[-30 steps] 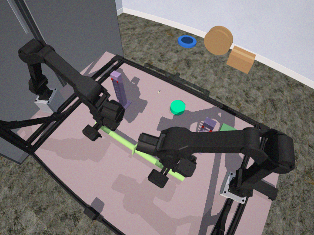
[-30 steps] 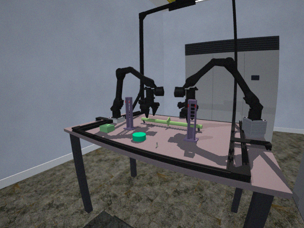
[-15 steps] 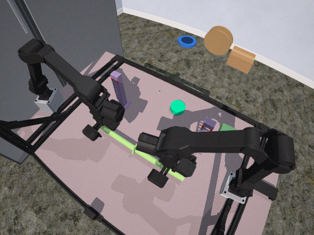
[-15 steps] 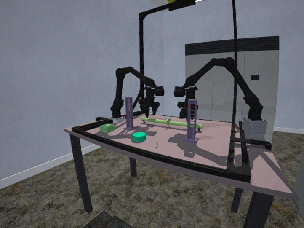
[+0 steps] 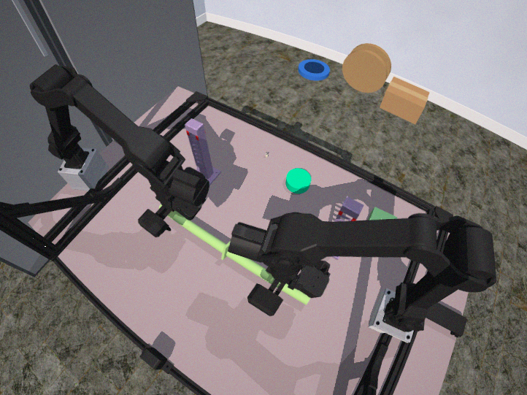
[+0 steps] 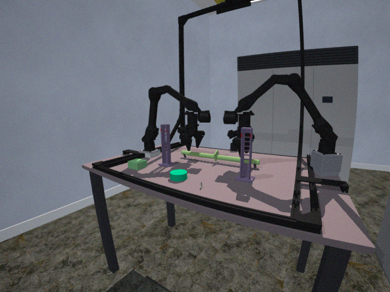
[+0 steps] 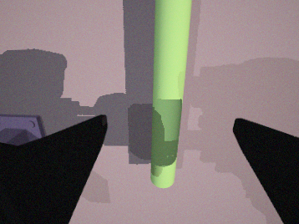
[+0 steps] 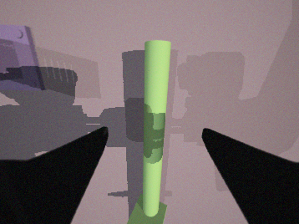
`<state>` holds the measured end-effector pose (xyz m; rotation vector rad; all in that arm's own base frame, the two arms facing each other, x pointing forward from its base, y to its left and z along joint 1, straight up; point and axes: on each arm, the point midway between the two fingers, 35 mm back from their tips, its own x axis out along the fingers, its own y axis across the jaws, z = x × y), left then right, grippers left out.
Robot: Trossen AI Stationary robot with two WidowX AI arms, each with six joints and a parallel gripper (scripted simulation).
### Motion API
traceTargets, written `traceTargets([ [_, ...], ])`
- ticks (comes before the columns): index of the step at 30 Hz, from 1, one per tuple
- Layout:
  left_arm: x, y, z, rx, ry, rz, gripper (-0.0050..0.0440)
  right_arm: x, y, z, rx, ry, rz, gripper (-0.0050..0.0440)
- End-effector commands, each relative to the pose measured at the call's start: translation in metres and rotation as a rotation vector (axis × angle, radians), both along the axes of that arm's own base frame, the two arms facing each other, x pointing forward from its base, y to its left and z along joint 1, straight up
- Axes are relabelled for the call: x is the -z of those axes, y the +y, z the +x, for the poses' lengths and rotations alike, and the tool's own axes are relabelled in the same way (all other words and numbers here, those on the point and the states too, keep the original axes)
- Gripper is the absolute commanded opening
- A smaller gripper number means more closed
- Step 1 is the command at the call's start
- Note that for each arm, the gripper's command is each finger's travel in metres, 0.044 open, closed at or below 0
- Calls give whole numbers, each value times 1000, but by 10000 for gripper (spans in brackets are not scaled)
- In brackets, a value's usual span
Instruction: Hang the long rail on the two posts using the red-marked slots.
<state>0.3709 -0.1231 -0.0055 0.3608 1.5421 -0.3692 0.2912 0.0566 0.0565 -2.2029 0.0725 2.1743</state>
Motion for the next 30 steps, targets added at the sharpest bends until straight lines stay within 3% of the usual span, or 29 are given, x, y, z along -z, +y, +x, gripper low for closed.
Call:
traceTargets([
  [1,-1,0,0,0,0,0,440,-1,0,0,0,1,0,440],
  [30,34,1,-2,0,0,0,440,34,0,-3,0,1,0,440],
])
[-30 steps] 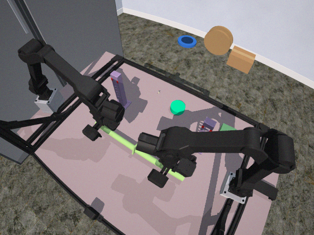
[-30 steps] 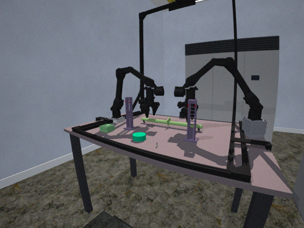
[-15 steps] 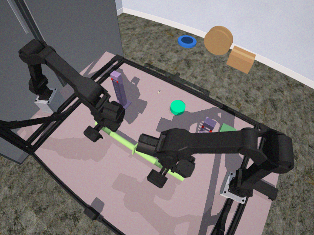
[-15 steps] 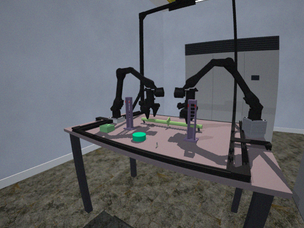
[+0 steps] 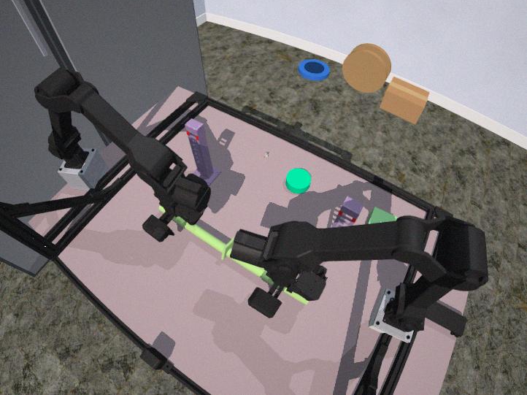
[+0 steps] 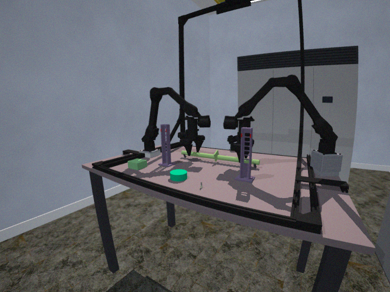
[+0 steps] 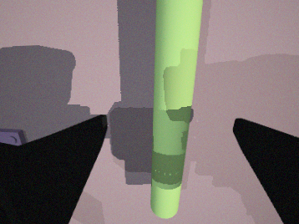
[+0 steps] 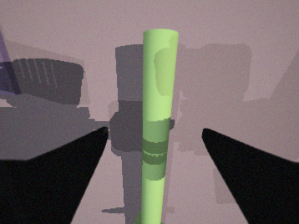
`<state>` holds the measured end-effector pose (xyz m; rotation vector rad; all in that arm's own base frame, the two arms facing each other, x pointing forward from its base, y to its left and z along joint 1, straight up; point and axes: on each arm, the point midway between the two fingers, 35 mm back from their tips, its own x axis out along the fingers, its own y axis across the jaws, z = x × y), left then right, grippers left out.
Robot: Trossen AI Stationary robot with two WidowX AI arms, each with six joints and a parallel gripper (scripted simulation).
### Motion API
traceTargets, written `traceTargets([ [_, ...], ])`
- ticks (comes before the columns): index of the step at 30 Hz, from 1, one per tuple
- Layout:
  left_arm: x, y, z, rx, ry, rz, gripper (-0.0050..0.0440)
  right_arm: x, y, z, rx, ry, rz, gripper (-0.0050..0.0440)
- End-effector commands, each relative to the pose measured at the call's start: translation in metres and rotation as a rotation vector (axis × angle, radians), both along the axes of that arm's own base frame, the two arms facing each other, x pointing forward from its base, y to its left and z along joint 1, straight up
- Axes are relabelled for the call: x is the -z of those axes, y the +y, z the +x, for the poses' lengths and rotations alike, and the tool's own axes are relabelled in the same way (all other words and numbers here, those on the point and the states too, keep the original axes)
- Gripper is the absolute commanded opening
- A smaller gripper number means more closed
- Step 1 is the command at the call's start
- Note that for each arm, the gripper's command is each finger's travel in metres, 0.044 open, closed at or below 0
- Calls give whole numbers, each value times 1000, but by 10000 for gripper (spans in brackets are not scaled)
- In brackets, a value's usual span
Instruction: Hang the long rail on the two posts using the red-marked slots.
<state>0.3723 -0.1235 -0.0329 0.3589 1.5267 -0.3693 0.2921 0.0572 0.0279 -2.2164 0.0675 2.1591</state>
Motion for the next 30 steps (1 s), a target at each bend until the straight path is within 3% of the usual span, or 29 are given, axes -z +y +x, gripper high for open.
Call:
traceTargets([
  [1,7,1,-3,0,14,4,440,6,0,-3,1,14,-3,440],
  [6,7,1,-3,0,14,4,440,6,0,-3,1,14,-3,440],
  [20,7,1,-3,0,14,4,104,6,0,-3,1,14,-3,104],
  [22,7,1,-3,0,14,4,104,6,0,-3,1,14,-3,104],
  [23,7,1,-3,0,14,4,80,6,0,-3,1,14,-3,80],
  [30,7,1,-3,0,14,4,80,6,0,-3,1,14,-3,80],
])
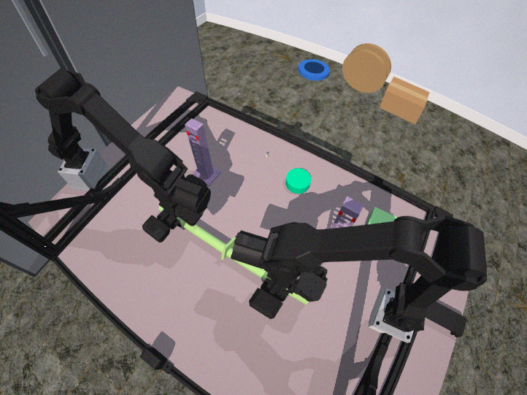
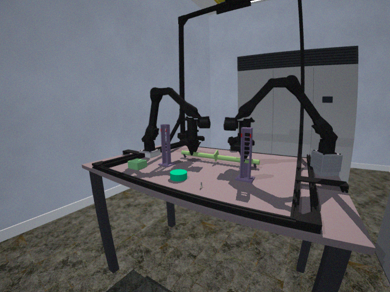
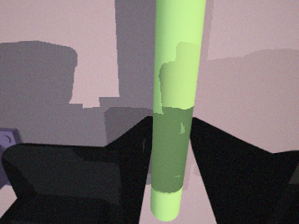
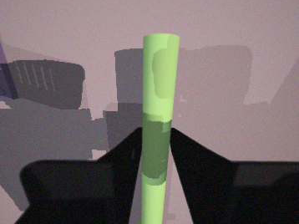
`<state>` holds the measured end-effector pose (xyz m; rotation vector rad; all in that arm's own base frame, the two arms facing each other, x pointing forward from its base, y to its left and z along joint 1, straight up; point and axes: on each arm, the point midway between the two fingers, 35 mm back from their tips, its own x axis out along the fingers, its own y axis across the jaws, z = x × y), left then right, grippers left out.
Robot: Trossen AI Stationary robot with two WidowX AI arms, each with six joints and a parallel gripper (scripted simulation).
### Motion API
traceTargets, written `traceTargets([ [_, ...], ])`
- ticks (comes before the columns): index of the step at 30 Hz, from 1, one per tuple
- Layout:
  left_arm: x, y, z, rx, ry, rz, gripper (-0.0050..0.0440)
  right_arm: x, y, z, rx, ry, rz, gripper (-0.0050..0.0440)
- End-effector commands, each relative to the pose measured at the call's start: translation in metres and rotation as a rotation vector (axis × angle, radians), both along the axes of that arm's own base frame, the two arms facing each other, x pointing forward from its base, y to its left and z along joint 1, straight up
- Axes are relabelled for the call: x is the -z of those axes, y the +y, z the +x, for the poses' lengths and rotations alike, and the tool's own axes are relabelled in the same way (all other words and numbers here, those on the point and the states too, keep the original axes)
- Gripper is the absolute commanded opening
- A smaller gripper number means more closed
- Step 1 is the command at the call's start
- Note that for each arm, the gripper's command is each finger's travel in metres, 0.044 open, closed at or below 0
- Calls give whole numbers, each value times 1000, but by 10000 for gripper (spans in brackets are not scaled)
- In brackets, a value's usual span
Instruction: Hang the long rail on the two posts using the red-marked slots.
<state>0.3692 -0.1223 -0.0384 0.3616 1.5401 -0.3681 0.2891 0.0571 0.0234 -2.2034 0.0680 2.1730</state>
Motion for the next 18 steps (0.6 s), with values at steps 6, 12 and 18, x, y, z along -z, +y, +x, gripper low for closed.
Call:
traceTargets([
  [6,1,0,0,0,2,-1,80,1,0,0,2,2,-2,80],
  [12,1,0,0,0,2,-1,80,1,0,0,2,2,-2,80],
  [18,-22,0,1,0,2,-1,0,-22,0,1,2,2,-2,0],
])
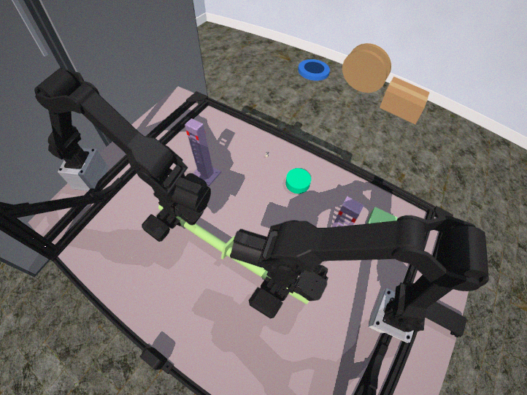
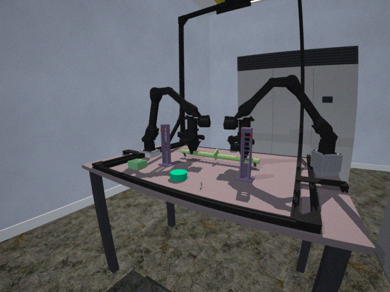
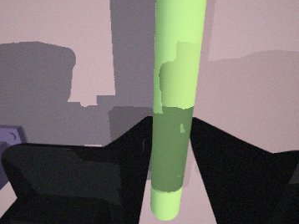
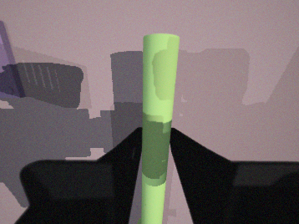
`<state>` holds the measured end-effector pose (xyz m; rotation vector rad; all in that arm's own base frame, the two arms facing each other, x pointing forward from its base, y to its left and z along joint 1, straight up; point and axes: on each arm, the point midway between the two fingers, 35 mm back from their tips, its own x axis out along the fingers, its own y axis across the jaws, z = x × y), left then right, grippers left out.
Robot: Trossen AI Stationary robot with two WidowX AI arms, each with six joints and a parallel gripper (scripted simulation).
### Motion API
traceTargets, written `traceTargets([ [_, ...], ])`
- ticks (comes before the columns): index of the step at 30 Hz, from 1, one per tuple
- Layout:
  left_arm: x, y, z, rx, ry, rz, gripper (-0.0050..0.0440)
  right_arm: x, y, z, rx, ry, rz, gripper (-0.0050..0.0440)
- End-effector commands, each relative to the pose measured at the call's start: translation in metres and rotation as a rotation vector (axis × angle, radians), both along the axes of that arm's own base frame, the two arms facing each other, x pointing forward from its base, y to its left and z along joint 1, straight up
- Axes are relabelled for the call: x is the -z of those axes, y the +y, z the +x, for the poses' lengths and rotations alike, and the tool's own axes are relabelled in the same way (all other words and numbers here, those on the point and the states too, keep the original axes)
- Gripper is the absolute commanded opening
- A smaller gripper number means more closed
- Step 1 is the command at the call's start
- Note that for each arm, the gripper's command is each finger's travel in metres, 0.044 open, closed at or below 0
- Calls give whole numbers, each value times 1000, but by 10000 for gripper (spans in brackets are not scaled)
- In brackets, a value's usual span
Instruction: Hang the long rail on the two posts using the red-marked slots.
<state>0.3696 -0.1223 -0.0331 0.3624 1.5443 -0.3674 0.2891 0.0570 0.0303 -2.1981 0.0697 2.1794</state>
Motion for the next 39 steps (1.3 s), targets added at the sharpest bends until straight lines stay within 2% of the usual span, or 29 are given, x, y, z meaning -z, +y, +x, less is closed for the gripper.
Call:
traceTargets([
  [1,-22,-1,1,0,-2,-3,0,-20,0,1,1,-4,-1,0],
  [4,-29,-1,1,0,-2,-3,0,-28,-1,1,1,-4,-1,0],
  [18,-29,0,0,1,-2,4,0,-26,0,0,0,5,0,0],
  [39,-25,-5,-3,-1,-95,188,0,-24,5,1,0,24,-206,0],
])
